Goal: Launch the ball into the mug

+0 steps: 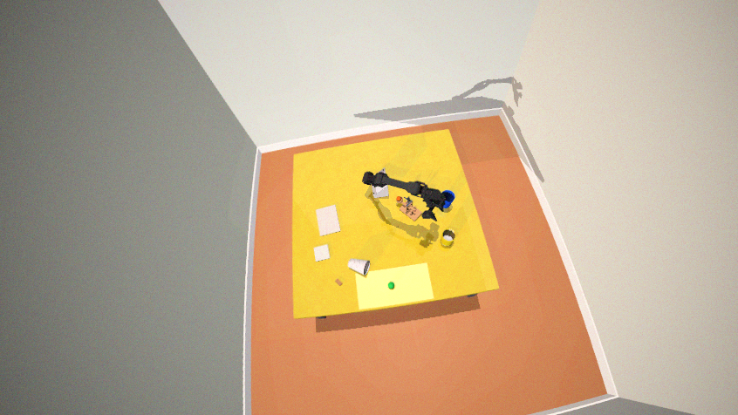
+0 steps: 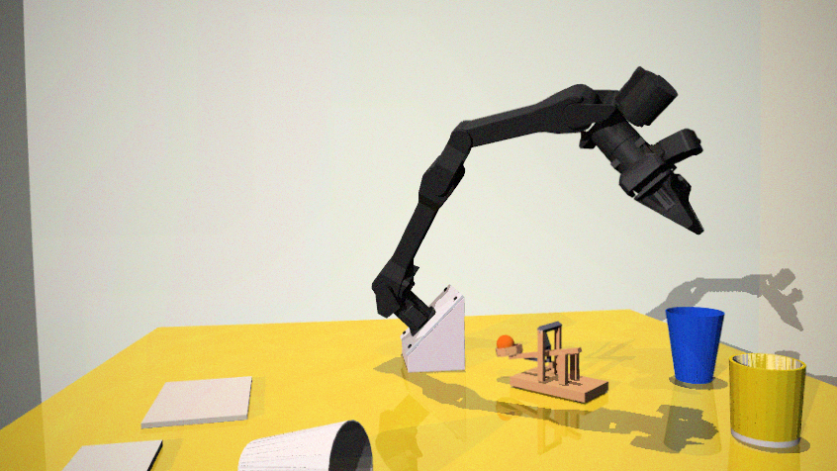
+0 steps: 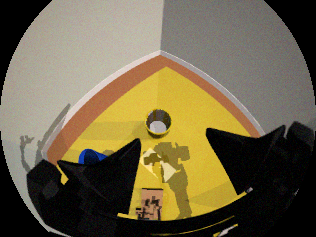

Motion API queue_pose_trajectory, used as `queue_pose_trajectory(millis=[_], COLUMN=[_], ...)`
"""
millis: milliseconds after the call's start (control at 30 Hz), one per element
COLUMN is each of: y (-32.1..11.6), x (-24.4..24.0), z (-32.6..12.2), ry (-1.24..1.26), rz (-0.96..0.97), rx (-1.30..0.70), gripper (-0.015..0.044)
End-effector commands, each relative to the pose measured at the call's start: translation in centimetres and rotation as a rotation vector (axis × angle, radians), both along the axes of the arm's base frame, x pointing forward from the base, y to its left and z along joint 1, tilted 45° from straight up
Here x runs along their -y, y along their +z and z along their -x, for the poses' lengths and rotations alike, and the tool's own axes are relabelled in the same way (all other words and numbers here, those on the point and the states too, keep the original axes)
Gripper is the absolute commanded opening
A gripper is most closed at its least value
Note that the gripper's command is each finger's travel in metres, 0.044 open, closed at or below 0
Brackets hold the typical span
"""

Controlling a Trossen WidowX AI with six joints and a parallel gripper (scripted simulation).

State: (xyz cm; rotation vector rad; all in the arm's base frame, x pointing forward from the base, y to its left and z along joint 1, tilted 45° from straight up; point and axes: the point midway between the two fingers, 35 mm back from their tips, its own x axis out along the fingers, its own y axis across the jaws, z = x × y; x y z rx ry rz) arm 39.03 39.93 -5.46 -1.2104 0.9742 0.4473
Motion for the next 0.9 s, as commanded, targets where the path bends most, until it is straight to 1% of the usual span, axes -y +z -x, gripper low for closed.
queue_pose_trajectory(millis=[0, 367, 733, 867], y=[0.2, 0.2, 0.2, -1.0], x=[-0.1, -0.1, -0.1, 0.2], z=[-0.1, -0.1, -0.1, 1.8], ry=[-0.003, -0.003, -0.003, 0.033], rz=[-0.006, -0.006, -0.006, 0.060], rx=[0.007, 0.007, 0.007, -0.036], gripper=[0.0282, 0.0000, 0.0000, 0.0000])
